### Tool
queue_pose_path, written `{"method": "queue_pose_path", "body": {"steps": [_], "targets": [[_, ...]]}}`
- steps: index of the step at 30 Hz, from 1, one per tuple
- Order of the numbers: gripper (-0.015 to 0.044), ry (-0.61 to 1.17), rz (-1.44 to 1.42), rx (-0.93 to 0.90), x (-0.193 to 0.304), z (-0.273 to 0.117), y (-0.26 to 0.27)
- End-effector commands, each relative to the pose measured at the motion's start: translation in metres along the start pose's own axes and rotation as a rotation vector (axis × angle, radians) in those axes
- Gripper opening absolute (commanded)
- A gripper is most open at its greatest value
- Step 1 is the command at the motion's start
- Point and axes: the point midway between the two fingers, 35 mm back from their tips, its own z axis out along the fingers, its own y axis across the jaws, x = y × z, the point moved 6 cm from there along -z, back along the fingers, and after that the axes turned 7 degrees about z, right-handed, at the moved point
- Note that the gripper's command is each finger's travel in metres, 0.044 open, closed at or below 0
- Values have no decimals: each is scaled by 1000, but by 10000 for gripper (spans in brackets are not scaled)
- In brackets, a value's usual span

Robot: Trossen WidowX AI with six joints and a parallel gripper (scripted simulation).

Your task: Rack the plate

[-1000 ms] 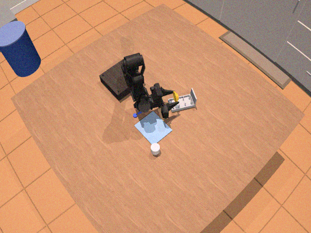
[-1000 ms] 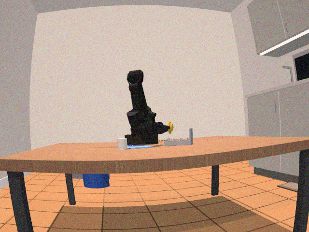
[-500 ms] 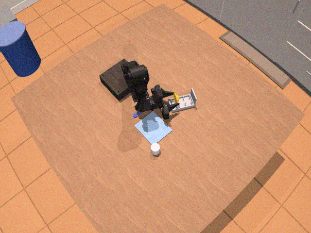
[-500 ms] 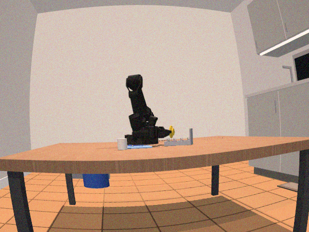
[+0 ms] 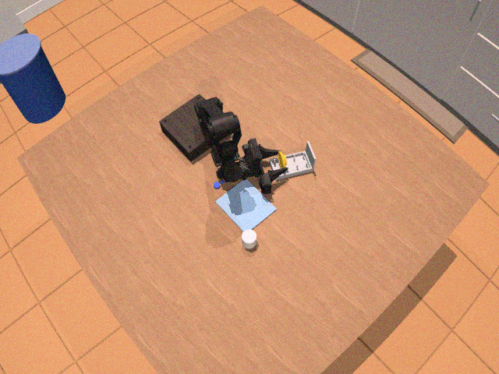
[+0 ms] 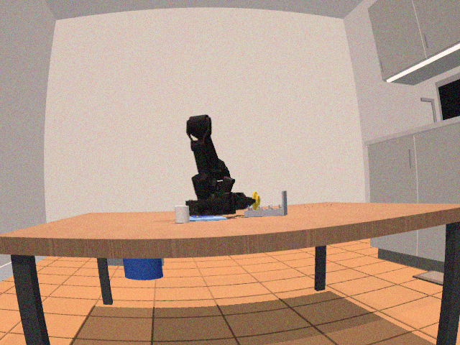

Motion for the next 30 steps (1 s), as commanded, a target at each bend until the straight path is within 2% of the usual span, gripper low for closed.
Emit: {"method": "queue_pose_path", "body": {"steps": [1, 3, 18, 27, 30], "targets": [[0, 0, 7, 0, 0, 0, 1], [0, 0, 7, 0, 0, 0, 1], [394, 0, 0, 0, 0, 0, 0], [400, 0, 0, 0, -1, 0, 0], [400, -1, 2, 0, -20, 0, -3]]}}
